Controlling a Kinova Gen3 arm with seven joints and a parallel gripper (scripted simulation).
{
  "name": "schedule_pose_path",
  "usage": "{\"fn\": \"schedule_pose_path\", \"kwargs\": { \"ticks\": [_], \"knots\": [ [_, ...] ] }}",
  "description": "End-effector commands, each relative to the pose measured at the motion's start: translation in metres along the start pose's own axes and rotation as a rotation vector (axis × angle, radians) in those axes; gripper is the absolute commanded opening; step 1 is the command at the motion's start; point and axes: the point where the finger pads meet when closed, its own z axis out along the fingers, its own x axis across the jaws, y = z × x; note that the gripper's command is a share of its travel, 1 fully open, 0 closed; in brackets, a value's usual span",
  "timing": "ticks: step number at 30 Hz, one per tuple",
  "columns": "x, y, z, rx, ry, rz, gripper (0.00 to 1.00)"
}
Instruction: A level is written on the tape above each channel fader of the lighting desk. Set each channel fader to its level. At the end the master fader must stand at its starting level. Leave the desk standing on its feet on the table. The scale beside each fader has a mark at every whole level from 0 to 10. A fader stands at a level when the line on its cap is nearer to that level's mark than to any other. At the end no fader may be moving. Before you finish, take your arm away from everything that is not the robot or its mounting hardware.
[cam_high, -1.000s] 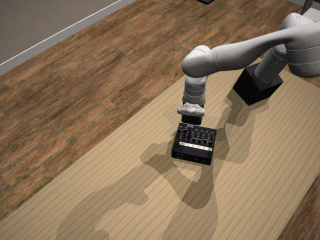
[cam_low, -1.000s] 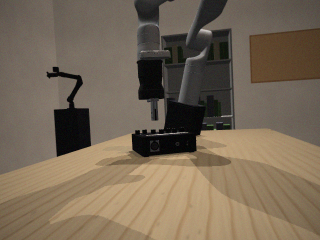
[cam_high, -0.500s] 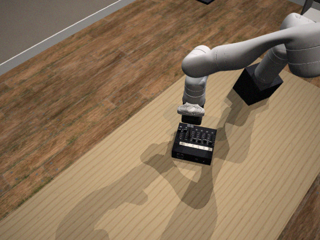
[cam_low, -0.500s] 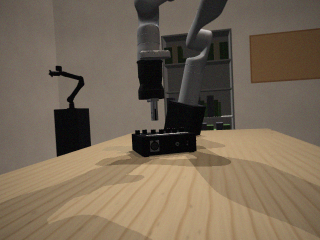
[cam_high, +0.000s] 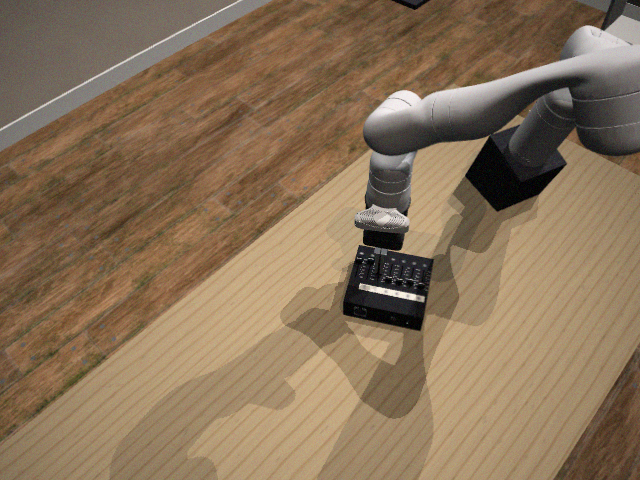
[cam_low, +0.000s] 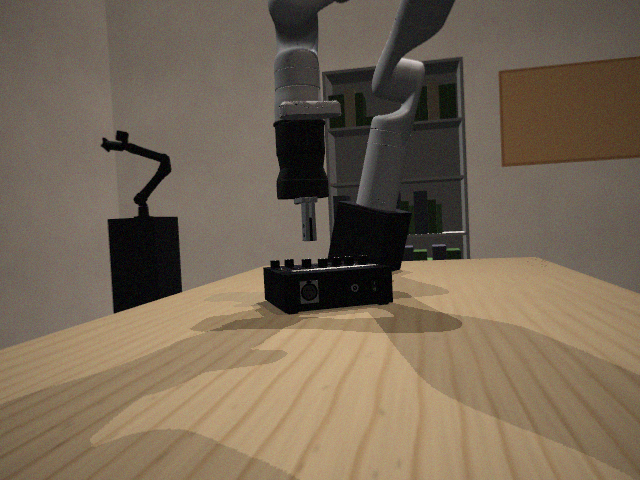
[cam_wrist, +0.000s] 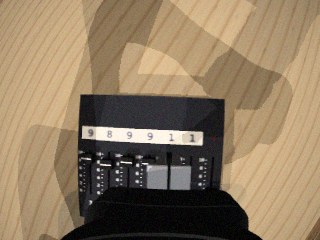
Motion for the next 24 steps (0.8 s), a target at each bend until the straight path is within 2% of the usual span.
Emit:
{"fn": "schedule_pose_path", "kwargs": {
  "ticks": [1, 24],
  "knots": [
    [0.0012, -0.0011, -0.0009, 0.004, -0.001, 0.012, 0.0],
    [0.0013, -0.0015, 0.0048, 0.004, -0.001, 0.012, 0.0]
  ]
}}
